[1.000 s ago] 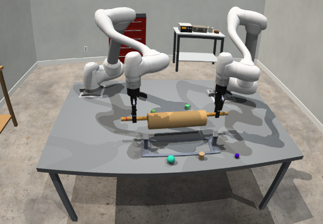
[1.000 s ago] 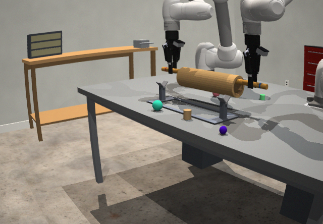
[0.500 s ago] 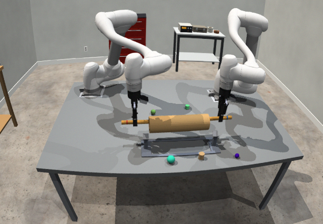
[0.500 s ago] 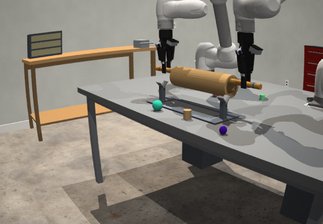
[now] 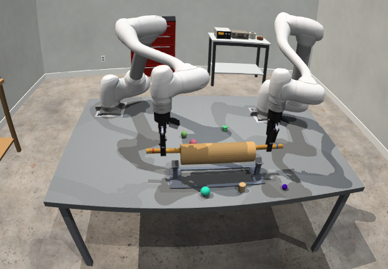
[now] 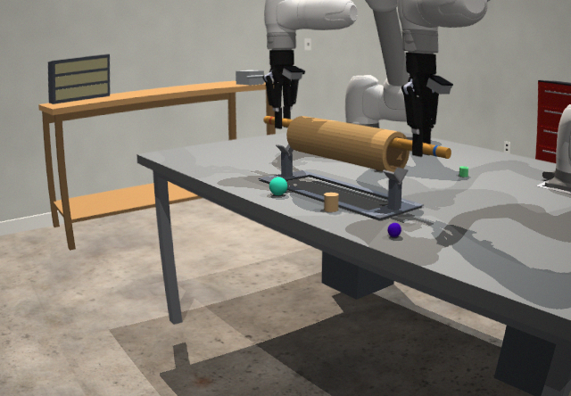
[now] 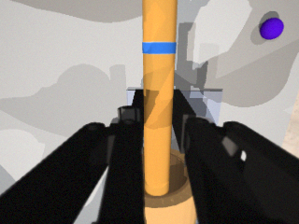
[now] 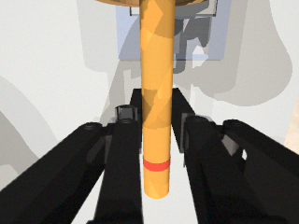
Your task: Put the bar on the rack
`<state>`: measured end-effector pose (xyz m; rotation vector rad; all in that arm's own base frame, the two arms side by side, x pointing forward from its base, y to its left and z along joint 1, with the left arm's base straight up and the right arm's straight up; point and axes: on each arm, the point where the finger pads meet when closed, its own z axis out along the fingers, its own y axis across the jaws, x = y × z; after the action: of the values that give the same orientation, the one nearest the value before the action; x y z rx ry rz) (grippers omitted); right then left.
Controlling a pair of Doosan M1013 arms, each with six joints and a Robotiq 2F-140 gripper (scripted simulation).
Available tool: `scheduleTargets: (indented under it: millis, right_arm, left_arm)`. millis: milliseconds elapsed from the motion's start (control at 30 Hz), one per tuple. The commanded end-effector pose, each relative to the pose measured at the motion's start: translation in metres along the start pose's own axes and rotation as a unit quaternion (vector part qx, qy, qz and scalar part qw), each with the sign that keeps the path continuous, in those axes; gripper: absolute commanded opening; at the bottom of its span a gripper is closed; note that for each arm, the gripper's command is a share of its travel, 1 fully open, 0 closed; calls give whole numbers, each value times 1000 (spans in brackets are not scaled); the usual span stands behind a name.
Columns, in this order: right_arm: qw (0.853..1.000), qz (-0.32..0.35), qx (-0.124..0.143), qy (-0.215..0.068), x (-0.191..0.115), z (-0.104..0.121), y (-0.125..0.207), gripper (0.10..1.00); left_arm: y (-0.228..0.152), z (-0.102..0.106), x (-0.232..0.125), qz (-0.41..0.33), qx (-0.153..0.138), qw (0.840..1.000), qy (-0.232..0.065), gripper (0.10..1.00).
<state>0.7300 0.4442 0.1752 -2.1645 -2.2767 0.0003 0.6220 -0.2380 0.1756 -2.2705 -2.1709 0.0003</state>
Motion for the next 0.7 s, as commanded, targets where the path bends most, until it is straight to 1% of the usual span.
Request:
scheduleTargets:
  millis: [0, 267, 667]
  right_arm:
    - [1000, 2, -1, 1, 1, -3, 9, 160]
    - [1000, 6, -1, 1, 3, -6, 25, 160]
    - [1000, 6, -1, 1, 3, -5, 25, 160]
  left_arm:
    - [11, -2, 1, 2, -1, 1000, 0, 160]
    - [31, -5, 2, 6, -1, 1000, 0, 160]
    - [31, -4, 2, 6, -1, 1000, 0, 160]
